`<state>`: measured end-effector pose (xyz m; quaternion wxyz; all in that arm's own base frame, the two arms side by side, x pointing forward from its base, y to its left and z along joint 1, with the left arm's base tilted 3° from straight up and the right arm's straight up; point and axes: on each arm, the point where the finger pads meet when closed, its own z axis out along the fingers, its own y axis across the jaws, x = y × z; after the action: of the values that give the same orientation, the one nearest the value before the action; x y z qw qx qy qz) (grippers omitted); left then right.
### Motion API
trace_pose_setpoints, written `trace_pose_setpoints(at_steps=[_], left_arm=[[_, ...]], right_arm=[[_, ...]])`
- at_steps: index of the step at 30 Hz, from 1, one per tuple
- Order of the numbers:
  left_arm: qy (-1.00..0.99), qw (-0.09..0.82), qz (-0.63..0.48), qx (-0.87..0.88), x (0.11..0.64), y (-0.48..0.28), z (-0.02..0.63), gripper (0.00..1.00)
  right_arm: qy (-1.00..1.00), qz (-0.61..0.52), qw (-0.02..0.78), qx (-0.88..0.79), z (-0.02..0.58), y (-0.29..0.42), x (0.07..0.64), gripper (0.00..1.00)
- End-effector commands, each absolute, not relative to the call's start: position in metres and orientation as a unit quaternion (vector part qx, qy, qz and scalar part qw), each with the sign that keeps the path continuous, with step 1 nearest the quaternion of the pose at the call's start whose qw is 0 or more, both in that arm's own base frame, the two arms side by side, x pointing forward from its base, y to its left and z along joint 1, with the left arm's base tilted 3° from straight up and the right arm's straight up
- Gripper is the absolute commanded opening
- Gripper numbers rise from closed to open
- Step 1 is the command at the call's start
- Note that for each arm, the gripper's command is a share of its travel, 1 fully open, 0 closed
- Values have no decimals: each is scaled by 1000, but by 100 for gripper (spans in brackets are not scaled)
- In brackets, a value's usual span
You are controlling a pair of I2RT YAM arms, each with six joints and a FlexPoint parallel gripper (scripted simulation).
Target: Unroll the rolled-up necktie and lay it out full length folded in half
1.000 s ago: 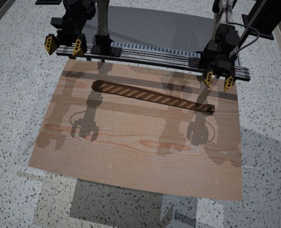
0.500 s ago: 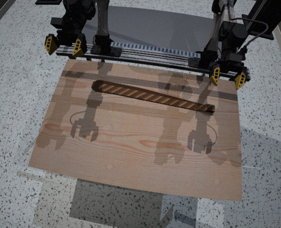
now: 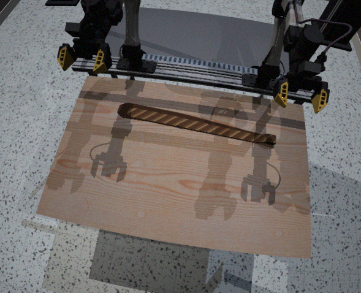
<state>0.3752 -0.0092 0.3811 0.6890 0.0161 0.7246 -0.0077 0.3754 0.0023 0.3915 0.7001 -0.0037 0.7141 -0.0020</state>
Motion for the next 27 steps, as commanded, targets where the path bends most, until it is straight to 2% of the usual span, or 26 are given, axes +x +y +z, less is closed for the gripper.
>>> trace_pose_setpoints(at_steps=[1, 4, 27], left_arm=[[714, 700, -1, 2, 377, -1, 395, 97], [713, 701, -1, 2, 377, -1, 396, 100], [713, 701, -1, 2, 377, -1, 396, 100]], right_arm=[[711, 2, 703, -1, 397, 2, 377, 100], [711, 2, 703, -1, 397, 2, 377, 100], [711, 2, 703, -1, 397, 2, 377, 100]])
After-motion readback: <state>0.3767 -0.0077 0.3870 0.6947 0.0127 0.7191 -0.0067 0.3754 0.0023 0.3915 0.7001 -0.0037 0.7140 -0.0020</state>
